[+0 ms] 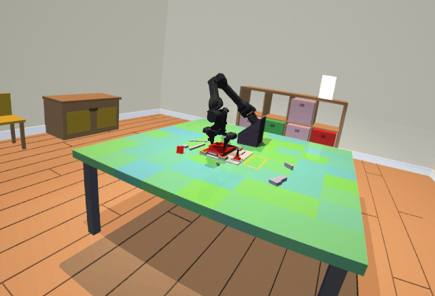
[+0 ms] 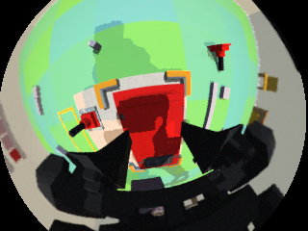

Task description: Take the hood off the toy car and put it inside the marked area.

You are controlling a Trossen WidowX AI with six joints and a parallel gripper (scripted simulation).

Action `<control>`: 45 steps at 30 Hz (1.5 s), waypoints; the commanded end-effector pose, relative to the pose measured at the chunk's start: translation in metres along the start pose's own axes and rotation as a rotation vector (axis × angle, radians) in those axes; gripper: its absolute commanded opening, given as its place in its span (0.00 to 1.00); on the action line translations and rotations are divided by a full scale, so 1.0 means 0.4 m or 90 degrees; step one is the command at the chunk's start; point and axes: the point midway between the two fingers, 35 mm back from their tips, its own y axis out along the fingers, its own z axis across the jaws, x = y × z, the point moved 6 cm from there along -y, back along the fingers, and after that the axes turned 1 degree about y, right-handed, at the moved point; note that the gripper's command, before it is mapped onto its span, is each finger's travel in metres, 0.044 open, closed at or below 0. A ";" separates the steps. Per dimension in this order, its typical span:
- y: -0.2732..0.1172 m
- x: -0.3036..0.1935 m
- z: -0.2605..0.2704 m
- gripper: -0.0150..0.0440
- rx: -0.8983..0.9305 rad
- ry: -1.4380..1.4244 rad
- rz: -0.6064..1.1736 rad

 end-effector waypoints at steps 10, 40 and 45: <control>-0.012 0.001 0.000 0.28 0.000 0.001 0.000; -0.061 0.001 0.000 0.25 0.001 0.000 0.000; -0.076 0.002 0.000 0.25 0.001 0.000 0.000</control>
